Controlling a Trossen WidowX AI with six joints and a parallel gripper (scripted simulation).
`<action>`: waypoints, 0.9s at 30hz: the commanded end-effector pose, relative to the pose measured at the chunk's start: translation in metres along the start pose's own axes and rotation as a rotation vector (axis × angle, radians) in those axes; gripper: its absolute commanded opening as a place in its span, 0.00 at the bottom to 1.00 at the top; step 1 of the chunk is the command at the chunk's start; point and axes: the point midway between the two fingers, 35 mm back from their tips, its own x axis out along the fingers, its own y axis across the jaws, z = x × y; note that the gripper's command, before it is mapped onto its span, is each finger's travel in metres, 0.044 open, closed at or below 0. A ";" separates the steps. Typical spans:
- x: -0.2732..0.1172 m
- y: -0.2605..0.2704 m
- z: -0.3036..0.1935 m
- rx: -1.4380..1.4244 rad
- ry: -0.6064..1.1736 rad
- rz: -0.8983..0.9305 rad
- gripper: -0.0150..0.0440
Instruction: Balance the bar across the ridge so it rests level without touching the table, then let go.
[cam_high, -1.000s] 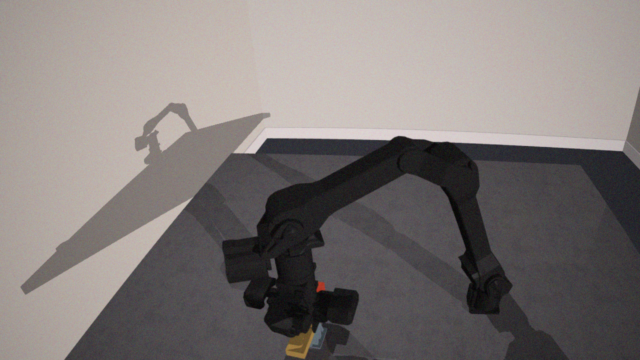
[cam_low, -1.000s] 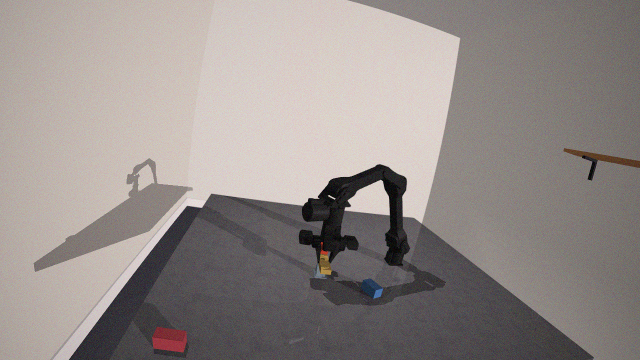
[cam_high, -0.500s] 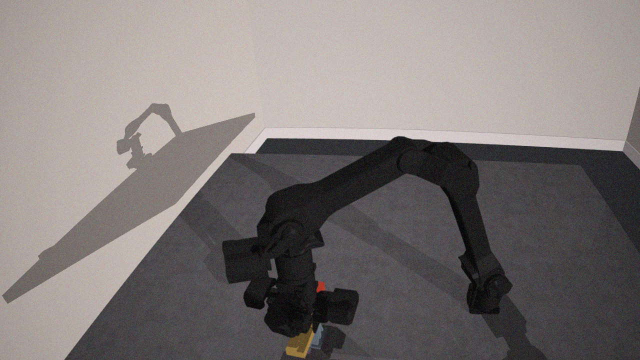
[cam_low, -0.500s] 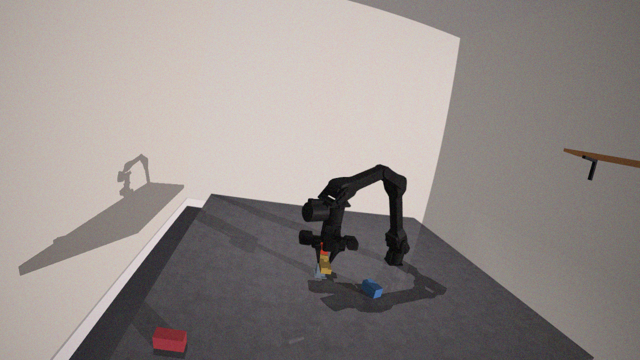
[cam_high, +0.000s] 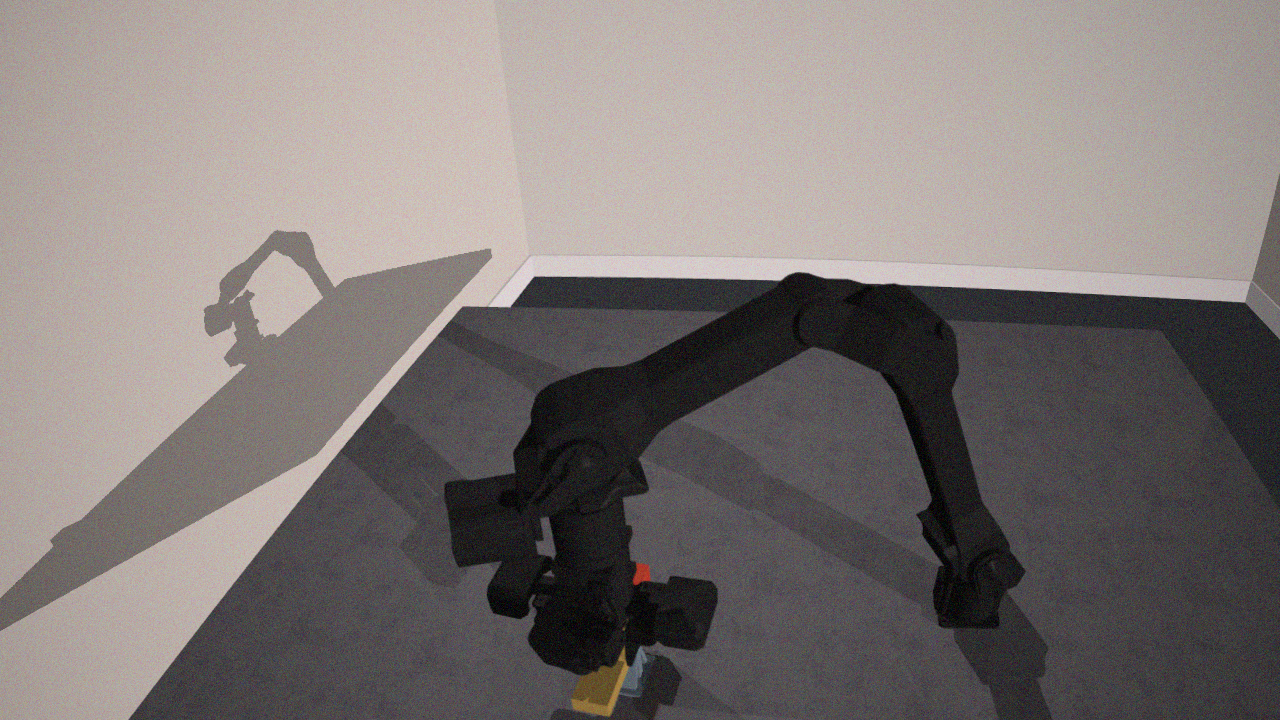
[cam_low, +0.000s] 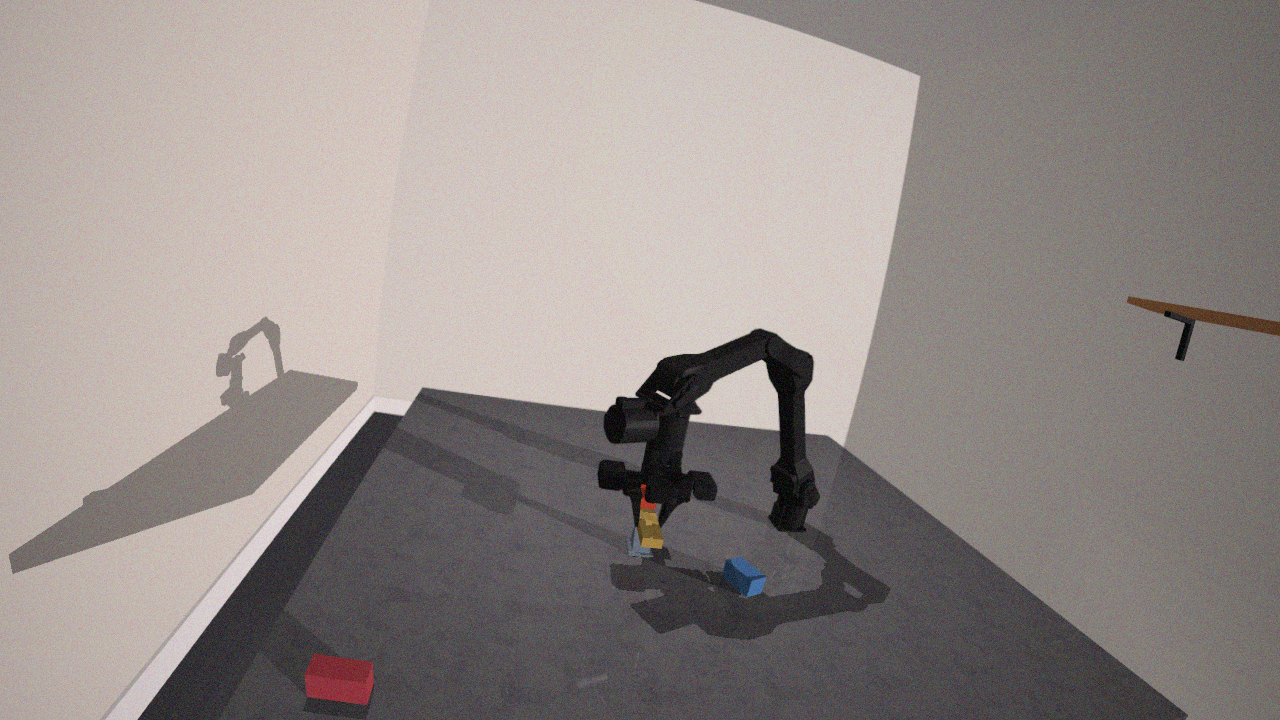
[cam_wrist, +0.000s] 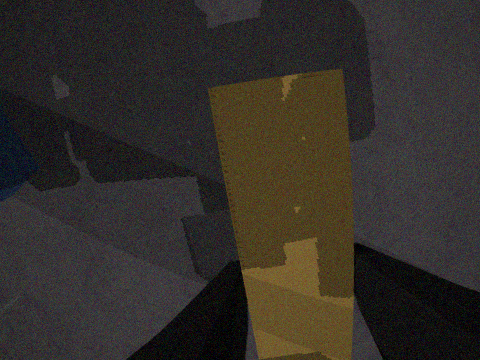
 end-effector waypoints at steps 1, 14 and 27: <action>0.000 0.000 0.000 0.000 0.000 0.000 0.54; 0.000 0.000 0.000 0.000 0.000 0.000 0.57; 0.000 0.000 0.000 0.000 0.000 0.000 0.66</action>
